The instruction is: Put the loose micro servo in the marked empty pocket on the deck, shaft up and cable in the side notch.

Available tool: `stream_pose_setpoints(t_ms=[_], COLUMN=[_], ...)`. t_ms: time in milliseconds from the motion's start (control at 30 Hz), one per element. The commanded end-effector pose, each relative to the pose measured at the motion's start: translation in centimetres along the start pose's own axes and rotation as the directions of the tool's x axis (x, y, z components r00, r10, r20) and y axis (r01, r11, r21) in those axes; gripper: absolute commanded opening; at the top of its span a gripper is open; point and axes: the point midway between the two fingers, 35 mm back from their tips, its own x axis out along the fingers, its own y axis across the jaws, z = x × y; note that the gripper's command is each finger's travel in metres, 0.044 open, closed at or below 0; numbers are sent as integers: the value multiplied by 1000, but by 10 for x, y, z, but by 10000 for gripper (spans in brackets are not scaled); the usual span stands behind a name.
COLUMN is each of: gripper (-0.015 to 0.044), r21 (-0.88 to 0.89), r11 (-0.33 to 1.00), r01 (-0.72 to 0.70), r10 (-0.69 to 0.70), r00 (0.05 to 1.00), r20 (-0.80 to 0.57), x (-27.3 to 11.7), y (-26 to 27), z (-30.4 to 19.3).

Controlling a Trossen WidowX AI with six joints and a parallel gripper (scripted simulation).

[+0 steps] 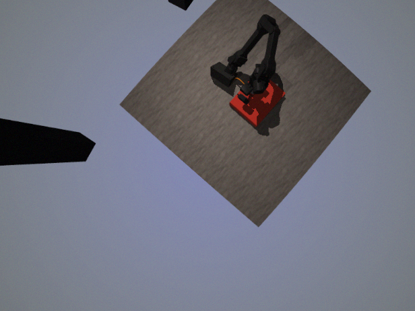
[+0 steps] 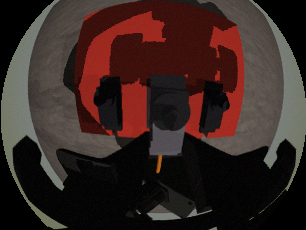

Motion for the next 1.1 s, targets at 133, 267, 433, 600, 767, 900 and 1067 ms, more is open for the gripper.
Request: stream_pose_setpoints(t_ms=[133,267,433,600,767,900,1067], gripper=[0,0,0,0,0,0,0], r21=[1,1,1,1,1,1,1], r11=[1000,1000,1000,1000,1000,1000,1000], r01=[0,0,0,0,0,0,0], r10=[0,0,0,0,0,0,0], r00=[1000,1000,1000,1000,1000,1000,1000], r20=[6,6,7,7,7,7,7], x=[0,0,4,9,15,19,24], y=[0,0,0,0,0,0,0], z=[2,2,2,2,2,2,2])
